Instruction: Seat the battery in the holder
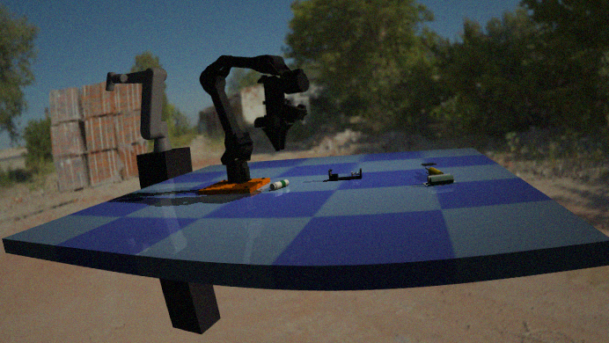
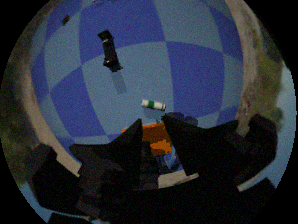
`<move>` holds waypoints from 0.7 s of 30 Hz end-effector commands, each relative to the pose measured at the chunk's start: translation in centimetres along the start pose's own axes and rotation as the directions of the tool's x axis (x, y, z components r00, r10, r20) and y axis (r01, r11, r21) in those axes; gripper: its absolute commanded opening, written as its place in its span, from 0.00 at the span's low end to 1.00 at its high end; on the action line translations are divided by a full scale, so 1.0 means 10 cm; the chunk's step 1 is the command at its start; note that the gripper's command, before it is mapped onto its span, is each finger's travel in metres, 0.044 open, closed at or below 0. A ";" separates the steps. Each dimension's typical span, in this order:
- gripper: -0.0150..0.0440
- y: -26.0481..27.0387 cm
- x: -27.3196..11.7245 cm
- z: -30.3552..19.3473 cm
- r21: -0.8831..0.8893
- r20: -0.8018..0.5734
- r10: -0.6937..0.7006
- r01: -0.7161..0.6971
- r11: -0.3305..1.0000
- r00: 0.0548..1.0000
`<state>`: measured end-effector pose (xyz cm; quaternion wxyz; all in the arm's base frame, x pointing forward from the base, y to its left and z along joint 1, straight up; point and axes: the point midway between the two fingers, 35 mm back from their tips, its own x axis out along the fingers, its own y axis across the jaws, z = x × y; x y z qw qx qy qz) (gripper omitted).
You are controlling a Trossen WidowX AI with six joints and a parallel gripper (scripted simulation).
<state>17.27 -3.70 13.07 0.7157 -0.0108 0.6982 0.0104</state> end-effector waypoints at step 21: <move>0.63 -0.15 0.54 -0.08 -0.951 -0.007 -0.002 -0.006 0.309 1.000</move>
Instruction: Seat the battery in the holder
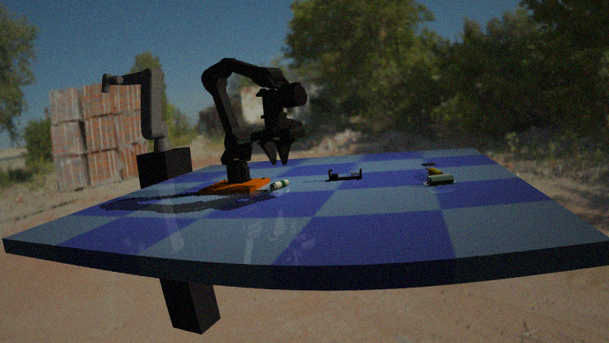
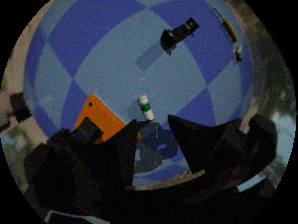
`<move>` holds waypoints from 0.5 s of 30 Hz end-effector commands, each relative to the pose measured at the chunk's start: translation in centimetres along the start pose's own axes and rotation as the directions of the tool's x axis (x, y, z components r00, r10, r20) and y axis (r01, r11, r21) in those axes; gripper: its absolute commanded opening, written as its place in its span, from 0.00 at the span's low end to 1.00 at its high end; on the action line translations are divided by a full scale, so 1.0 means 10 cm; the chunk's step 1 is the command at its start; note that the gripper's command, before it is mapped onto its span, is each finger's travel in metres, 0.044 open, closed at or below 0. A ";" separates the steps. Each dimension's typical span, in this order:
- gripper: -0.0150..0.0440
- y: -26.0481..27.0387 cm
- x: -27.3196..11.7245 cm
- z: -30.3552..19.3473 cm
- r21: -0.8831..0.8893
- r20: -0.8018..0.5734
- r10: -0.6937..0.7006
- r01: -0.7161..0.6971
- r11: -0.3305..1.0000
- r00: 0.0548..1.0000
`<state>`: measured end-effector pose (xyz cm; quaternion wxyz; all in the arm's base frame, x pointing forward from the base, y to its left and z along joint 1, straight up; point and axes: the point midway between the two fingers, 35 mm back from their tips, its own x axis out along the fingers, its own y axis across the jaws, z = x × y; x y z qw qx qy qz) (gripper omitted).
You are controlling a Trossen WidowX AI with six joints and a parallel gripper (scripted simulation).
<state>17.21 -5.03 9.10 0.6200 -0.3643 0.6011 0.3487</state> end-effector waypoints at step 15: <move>0.63 0.04 0.21 -0.04 -0.228 -0.006 0.016 -0.017 0.974 1.000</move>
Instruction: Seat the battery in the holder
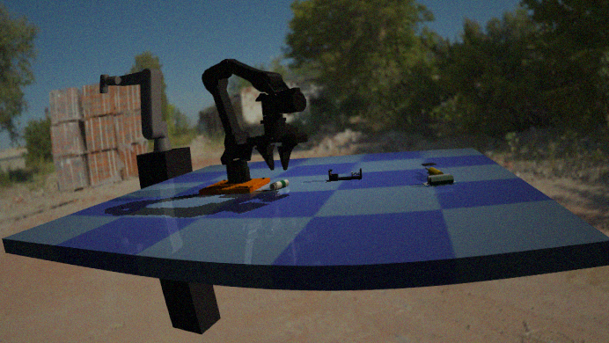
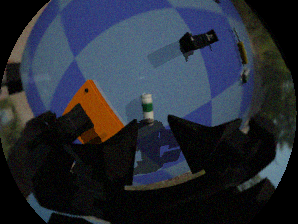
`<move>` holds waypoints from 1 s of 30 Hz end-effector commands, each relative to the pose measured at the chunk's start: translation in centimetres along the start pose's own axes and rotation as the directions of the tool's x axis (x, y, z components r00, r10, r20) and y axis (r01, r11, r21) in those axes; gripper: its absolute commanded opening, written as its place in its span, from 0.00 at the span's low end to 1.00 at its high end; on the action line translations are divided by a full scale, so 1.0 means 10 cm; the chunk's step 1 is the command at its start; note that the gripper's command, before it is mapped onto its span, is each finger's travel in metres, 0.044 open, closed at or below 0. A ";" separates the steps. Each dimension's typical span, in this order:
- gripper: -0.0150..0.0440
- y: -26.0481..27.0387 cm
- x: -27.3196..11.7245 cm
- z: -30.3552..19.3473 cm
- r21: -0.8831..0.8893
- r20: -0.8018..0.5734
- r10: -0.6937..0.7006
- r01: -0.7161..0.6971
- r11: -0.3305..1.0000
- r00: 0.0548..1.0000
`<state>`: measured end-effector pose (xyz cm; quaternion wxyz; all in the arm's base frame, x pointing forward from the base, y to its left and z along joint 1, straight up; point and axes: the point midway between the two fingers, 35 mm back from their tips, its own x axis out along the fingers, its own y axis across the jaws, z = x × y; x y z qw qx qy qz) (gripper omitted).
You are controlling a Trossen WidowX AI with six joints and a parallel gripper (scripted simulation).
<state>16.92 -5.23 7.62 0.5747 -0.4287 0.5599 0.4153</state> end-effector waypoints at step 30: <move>0.54 0.03 0.49 -0.01 -0.008 -0.003 0.010 -0.010 1.000 1.000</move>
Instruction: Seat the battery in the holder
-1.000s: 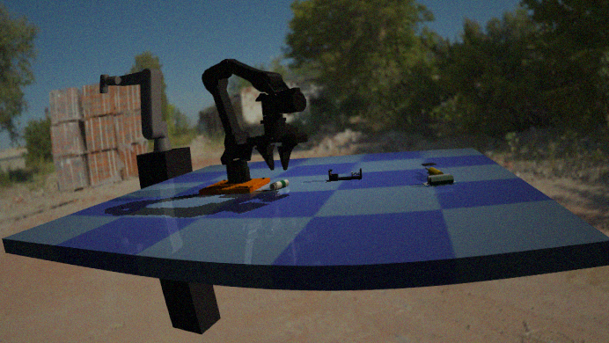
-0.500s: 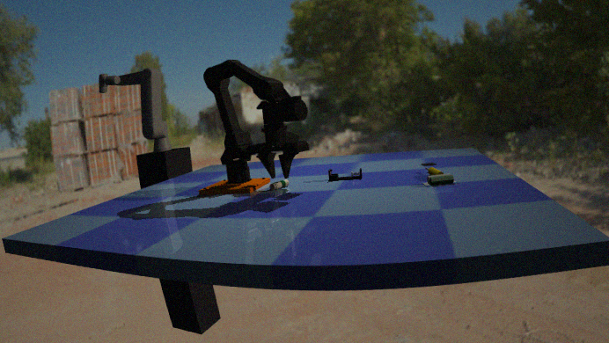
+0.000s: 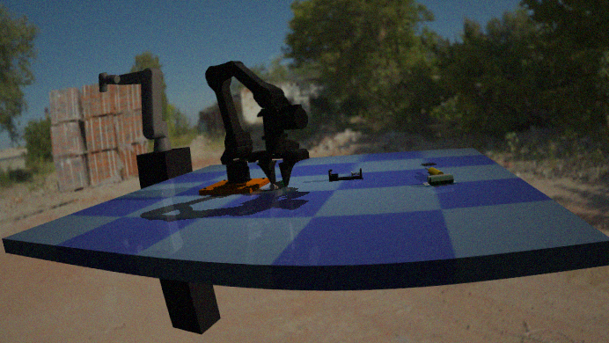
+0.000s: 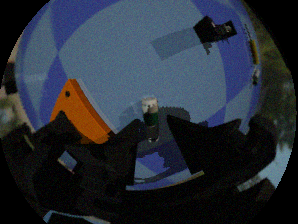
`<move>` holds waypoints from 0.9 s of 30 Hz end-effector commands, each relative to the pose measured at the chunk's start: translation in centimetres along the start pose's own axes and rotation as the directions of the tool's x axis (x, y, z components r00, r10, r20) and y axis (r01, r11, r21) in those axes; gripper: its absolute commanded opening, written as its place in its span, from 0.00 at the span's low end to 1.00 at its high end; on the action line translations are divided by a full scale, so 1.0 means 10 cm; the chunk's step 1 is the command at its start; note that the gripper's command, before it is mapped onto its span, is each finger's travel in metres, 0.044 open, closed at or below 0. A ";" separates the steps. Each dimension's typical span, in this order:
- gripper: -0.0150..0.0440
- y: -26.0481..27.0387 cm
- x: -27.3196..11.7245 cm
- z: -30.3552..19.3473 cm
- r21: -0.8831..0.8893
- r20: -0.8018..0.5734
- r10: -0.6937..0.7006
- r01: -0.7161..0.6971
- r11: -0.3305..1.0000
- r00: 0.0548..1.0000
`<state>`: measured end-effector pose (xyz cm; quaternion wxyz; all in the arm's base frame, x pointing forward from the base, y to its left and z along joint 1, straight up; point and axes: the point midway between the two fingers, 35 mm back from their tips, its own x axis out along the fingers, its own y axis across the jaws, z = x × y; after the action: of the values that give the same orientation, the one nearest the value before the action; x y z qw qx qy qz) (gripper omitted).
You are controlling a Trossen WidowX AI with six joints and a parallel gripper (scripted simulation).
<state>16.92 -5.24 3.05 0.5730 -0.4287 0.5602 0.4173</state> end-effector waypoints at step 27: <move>0.35 0.02 -0.47 0.00 -0.004 -0.003 0.006 -0.006 1.000 1.000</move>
<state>16.69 -5.17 7.05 0.5717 -0.4273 0.5611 0.4191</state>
